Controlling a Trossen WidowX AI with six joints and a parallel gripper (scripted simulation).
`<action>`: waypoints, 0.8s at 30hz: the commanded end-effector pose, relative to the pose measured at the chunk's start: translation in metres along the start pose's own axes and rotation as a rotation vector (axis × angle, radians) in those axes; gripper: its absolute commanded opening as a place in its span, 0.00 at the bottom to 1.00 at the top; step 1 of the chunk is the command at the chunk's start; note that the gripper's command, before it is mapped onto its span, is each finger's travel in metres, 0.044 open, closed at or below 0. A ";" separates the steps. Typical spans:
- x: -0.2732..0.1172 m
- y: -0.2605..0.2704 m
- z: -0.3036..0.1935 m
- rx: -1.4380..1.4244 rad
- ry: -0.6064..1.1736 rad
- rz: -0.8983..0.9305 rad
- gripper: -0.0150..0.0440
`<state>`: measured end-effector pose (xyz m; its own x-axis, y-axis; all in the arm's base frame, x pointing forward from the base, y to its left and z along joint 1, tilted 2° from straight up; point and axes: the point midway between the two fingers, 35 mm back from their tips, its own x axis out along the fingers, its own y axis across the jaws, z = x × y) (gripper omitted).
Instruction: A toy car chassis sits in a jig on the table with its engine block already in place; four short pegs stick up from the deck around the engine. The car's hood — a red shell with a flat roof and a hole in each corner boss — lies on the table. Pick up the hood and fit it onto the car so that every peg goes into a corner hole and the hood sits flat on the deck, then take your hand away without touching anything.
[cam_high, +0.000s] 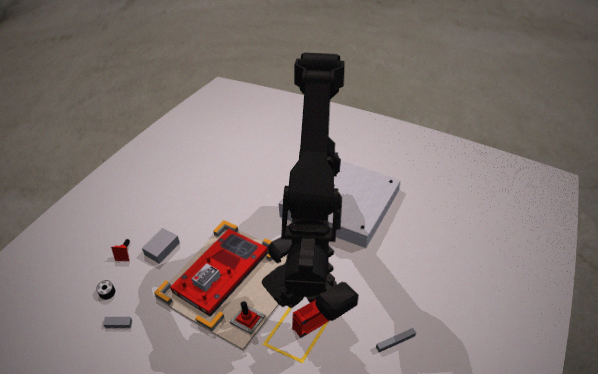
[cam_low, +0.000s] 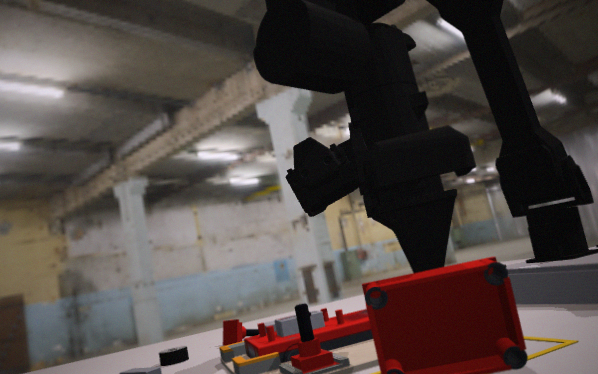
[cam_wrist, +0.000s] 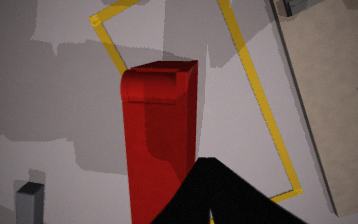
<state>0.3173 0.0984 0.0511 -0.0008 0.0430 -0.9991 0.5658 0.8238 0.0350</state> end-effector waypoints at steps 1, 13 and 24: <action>0.001 0.004 0.001 0.005 -0.003 -0.005 0.25; 0.001 0.012 0.001 0.005 -0.003 -0.004 0.25; 0.001 0.019 0.001 0.005 -0.002 -0.003 0.25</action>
<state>0.3264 0.1115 0.0518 0.0000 0.0436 -0.9991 0.5656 0.8239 0.0360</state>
